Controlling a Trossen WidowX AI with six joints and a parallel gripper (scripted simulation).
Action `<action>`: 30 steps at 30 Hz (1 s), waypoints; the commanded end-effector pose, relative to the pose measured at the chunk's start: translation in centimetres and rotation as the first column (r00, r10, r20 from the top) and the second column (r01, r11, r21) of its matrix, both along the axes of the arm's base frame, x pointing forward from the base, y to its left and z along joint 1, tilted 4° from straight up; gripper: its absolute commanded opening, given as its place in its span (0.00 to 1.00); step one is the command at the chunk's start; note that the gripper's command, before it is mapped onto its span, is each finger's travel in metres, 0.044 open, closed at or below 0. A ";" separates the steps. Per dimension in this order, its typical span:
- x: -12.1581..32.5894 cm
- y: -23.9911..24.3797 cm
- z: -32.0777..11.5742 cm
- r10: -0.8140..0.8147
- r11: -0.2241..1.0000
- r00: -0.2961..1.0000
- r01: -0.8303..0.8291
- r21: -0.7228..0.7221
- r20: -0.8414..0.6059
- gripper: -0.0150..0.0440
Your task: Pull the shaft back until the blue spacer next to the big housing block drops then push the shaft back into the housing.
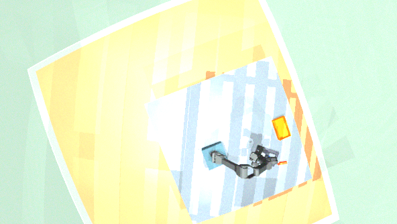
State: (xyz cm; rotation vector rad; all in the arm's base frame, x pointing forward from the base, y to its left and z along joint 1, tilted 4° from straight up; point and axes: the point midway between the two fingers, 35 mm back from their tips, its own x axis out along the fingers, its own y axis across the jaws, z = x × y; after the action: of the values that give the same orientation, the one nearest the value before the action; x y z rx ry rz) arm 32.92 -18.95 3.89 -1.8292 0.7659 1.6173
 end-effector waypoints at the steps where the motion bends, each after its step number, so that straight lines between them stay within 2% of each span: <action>1: -0.1 0.1 0.0 -0.003 1.000 1.000 0.003 0.002 0.000 0.25; 30: -0.2 0.3 -0.1 -0.003 1.000 1.000 0.003 0.002 0.000 0.25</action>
State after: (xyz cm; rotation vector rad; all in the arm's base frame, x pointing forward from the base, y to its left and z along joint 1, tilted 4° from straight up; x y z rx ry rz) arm 32.74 -18.74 3.86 -1.8290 0.7658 1.6170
